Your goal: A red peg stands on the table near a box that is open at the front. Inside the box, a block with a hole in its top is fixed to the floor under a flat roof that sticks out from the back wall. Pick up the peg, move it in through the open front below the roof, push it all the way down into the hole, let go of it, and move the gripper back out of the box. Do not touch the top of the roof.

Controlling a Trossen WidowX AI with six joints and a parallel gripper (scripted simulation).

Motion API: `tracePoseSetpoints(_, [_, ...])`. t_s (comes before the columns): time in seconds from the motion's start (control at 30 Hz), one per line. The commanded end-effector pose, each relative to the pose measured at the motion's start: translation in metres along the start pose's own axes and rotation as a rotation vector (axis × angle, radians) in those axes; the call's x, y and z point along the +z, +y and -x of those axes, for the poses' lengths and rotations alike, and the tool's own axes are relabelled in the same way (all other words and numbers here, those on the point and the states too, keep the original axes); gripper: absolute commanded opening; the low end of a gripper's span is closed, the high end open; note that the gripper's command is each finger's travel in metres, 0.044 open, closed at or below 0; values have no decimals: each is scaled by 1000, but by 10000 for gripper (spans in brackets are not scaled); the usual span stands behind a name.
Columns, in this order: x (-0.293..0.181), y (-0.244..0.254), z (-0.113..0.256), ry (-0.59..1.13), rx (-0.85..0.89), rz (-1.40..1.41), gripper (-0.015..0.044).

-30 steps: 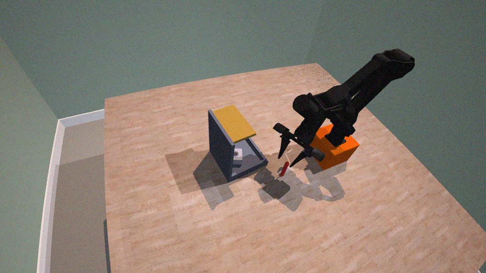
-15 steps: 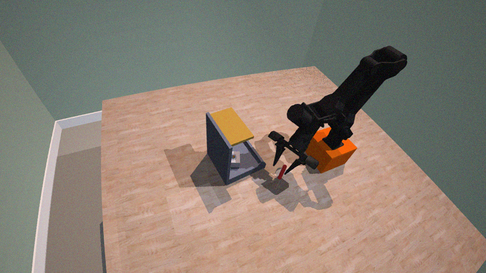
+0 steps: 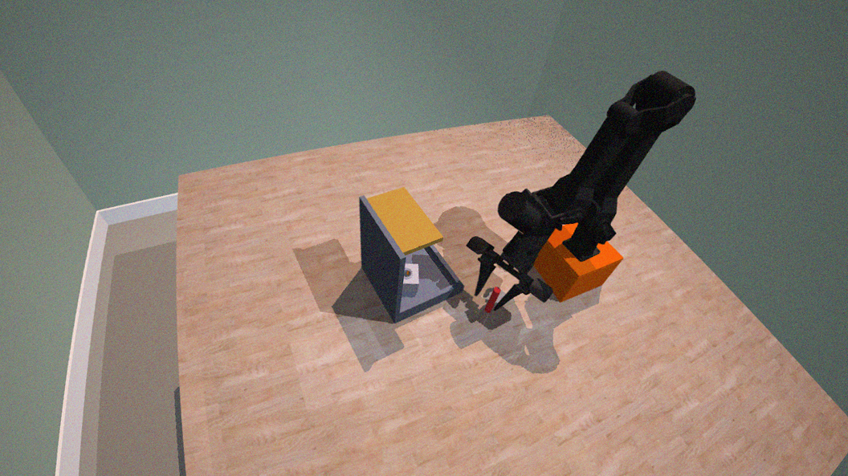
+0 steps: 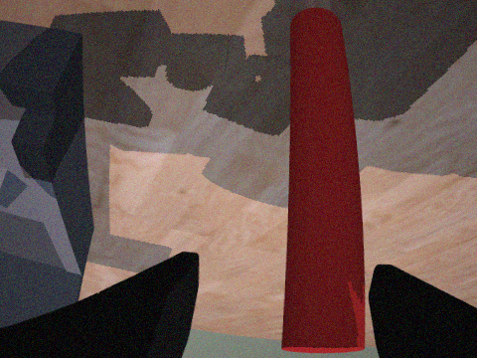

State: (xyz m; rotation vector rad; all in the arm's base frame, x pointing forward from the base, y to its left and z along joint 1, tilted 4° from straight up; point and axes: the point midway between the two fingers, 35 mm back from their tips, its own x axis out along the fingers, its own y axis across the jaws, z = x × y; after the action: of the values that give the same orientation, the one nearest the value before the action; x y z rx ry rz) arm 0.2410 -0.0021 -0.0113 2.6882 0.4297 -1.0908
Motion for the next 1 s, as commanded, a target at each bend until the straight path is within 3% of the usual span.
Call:
tracePoseSetpoints(0.0, [6, -2, -4, 1, -5, 7, 220])
tracePoseSetpoints(0.3, [15, -4, -7, 0, -5, 6, 220])
tracePoseSetpoints(0.53, [13, -3, -7, -3, -2, -1, 36])
tracePoseSetpoints(0.73, [13, -3, -7, -3, -2, -1, 0])
tracePoseSetpoints(0.97, [12, -3, -6, -3, -2, -1, 0])
